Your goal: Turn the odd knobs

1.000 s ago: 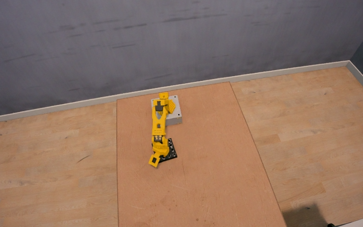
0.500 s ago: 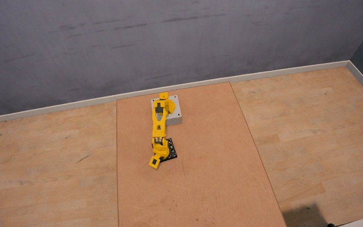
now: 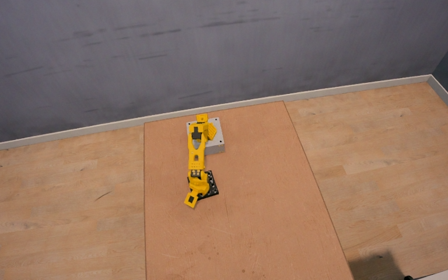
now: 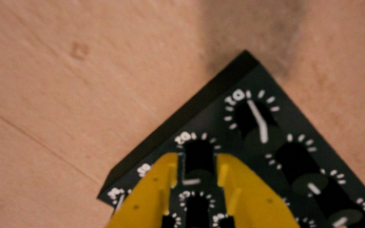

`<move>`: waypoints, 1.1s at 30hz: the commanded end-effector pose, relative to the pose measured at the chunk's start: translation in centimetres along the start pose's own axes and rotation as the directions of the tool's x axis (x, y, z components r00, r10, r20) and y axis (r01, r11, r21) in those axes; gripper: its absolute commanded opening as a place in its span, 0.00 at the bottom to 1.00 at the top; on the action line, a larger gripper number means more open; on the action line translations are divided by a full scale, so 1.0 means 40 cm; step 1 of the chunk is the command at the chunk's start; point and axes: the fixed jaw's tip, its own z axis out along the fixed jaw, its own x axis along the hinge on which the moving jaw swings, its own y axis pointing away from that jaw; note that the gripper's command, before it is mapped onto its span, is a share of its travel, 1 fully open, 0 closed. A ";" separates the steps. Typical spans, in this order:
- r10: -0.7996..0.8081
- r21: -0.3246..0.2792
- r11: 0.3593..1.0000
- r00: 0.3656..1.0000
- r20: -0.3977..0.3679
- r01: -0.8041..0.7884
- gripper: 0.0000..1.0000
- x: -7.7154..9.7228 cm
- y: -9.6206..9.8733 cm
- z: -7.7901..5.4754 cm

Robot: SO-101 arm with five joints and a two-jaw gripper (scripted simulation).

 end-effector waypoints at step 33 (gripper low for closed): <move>0.004 0.008 1.000 1.000 -0.016 -0.004 0.10 0.011 -0.006 0.018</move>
